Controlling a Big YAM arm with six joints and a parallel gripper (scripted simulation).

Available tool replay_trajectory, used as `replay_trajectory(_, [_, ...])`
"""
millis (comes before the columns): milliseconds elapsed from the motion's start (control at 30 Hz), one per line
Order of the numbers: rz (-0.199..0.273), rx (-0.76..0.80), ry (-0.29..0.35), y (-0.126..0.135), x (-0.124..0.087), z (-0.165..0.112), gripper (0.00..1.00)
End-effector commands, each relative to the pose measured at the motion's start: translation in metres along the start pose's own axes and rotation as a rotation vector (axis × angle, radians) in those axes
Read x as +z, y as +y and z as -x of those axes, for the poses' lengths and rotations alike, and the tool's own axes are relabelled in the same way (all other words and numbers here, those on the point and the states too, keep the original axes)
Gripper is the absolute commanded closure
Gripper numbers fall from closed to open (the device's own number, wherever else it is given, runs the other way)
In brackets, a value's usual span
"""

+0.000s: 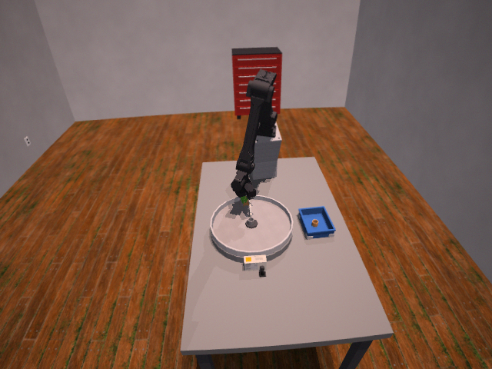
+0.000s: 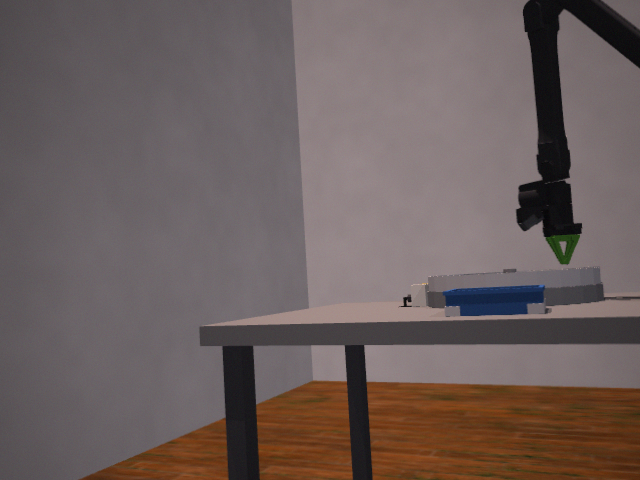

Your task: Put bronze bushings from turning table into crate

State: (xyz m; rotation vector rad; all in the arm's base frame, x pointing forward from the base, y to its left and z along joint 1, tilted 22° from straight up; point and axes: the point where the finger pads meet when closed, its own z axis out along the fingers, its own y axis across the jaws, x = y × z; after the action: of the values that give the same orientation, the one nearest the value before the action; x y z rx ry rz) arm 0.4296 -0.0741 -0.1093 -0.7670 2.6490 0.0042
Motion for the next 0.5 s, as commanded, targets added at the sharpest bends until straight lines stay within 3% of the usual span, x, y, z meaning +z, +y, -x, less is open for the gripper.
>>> replay_trajectory(0, [-0.003, 0.002, -0.007, 0.002, 0.003, 0.005, 0.87])
replay_trajectory(33, [-0.008, 0.006, -0.010, 0.001, -0.009, 0.006, 0.87])
replay_trajectory(133, [-0.025, 0.002, -0.027, -0.007, -0.010, 0.015, 0.87])
replay_trajectory(467, [-0.010, 0.006, -0.012, -0.001, -0.005, 0.007, 0.87])
